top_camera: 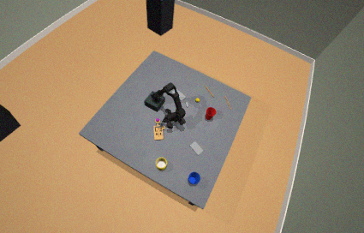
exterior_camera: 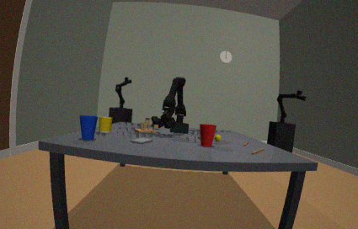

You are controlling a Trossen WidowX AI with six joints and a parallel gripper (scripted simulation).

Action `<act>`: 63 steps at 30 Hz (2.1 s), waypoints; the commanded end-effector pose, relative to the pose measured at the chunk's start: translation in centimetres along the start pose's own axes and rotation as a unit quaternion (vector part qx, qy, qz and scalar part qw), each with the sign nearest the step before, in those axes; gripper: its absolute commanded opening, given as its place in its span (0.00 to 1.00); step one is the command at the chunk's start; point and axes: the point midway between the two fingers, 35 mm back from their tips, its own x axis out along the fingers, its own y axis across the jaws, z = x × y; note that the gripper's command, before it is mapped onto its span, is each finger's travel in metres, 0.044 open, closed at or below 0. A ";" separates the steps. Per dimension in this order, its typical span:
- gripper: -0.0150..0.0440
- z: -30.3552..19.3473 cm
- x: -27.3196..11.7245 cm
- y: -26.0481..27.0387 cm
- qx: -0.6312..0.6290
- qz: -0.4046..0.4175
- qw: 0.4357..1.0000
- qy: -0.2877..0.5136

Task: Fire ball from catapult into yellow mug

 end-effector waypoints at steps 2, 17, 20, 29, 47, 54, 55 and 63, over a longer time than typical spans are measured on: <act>0.25 0.5 0.7 0.2 0.001 0.002 1.000 0.000; 0.25 0.8 -3.3 -0.4 0.000 0.000 1.000 -0.001; 0.25 -1.3 -8.3 -0.1 0.000 -0.001 1.000 -0.002; 0.43 -1.5 -9.4 -1.1 0.033 0.002 0.999 -0.029; 1.00 -1.9 -10.2 -9.9 0.276 0.036 0.939 -0.204; 1.00 -3.7 -10.7 -13.8 0.362 0.033 0.893 -0.267; 1.00 -4.0 -10.8 -14.4 0.373 0.033 0.885 -0.275; 1.00 -6.5 -11.2 -18.9 0.466 0.041 0.815 -0.342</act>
